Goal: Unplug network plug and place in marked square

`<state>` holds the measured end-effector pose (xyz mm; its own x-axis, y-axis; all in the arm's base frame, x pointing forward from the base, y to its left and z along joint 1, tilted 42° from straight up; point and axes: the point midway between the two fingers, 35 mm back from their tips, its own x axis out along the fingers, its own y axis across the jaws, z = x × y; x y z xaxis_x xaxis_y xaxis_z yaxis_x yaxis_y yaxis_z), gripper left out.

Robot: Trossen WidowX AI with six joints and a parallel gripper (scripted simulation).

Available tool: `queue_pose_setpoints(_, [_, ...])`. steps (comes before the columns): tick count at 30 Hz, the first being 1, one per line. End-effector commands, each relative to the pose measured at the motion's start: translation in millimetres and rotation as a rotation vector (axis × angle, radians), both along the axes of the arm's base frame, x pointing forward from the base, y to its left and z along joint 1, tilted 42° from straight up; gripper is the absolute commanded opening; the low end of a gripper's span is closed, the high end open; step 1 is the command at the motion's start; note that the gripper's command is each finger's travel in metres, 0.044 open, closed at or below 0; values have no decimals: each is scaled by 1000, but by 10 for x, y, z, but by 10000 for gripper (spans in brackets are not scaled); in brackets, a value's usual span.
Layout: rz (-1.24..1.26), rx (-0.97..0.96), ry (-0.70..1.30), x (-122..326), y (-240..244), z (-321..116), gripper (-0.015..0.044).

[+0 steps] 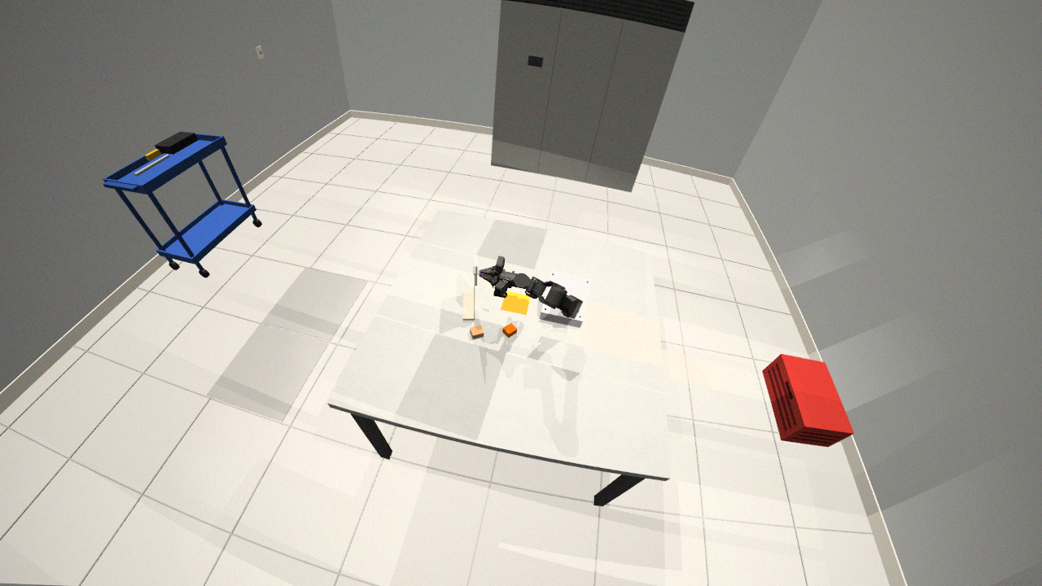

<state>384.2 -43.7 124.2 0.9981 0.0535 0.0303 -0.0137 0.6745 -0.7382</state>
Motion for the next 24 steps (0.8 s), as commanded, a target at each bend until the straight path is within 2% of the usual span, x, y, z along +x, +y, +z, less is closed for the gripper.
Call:
queue_pose_setpoints(1, [-2, -5, -2, 12, -5, 7, 63])
queue_pose_setpoints(10, [-2, -5, -2, 12, -5, 7, 3])
queue_pose_setpoints(24, [-2, -5, -2, -48, -21, -8, 0])
